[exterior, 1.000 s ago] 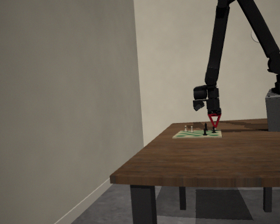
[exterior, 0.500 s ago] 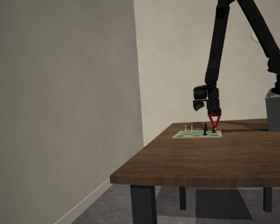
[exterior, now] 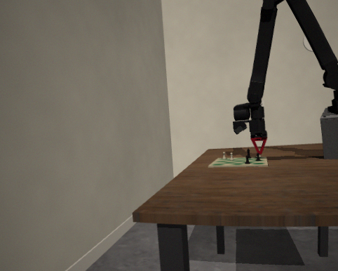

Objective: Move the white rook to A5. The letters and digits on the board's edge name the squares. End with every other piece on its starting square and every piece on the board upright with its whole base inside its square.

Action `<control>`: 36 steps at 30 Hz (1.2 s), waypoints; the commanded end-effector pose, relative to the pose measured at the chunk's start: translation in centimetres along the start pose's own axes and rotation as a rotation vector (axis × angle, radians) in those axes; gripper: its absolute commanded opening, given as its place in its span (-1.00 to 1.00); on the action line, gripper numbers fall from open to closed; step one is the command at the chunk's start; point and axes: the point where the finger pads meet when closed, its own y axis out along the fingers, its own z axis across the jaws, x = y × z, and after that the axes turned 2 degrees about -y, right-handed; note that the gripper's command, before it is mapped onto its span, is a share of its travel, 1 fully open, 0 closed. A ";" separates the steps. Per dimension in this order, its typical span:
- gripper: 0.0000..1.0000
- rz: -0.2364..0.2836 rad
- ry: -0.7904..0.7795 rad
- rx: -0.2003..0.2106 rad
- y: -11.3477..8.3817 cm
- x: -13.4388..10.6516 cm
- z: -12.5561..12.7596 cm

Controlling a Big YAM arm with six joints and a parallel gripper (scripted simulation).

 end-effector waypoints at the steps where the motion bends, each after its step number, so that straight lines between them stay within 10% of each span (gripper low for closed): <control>1: -1.00 -0.029 -0.026 -0.008 0.2 1.8 -0.3; 36: -1.00 -0.020 -0.015 -0.007 0.3 1.1 -0.5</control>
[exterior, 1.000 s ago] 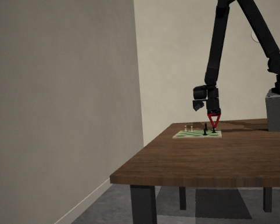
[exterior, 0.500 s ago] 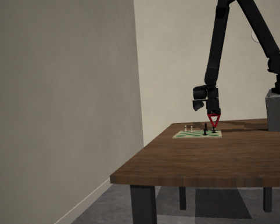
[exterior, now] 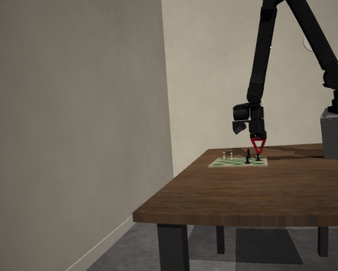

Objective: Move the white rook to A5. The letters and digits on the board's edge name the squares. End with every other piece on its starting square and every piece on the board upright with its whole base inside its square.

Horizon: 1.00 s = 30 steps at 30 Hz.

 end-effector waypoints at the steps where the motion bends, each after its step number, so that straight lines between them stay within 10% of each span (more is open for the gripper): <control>1: -1.00 -0.015 -0.010 -0.006 0.3 0.7 -0.4; 30: -1.00 -0.008 0.001 -0.005 0.4 0.1 -0.5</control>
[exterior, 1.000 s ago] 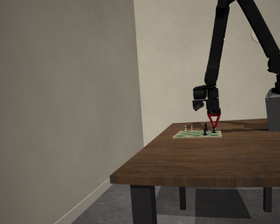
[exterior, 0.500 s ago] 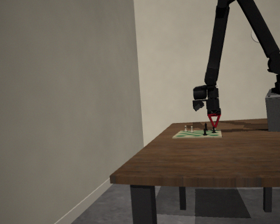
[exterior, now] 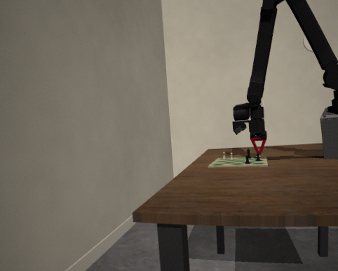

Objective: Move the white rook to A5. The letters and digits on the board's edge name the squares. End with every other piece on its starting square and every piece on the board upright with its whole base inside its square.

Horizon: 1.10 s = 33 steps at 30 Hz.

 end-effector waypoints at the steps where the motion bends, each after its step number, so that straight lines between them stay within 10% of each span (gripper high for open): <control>1: -1.00 -0.010 0.000 -0.005 0.3 0.1 -0.5; 33: -1.00 -0.010 -0.003 -0.004 0.8 0.5 -0.1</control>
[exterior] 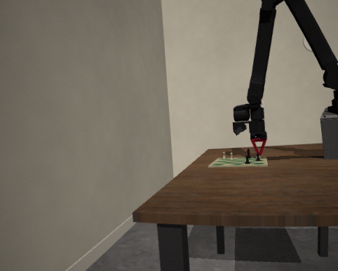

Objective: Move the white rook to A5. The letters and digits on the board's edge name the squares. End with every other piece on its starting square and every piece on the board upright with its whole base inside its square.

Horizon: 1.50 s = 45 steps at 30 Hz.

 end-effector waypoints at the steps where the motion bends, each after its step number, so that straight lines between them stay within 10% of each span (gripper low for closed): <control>1: -1.00 -0.009 -0.003 -0.004 0.5 0.5 0.0; 27: -1.00 -0.009 -0.003 -0.004 0.5 0.5 0.0; 45: -0.29 -0.009 -0.003 -0.004 0.5 0.5 0.0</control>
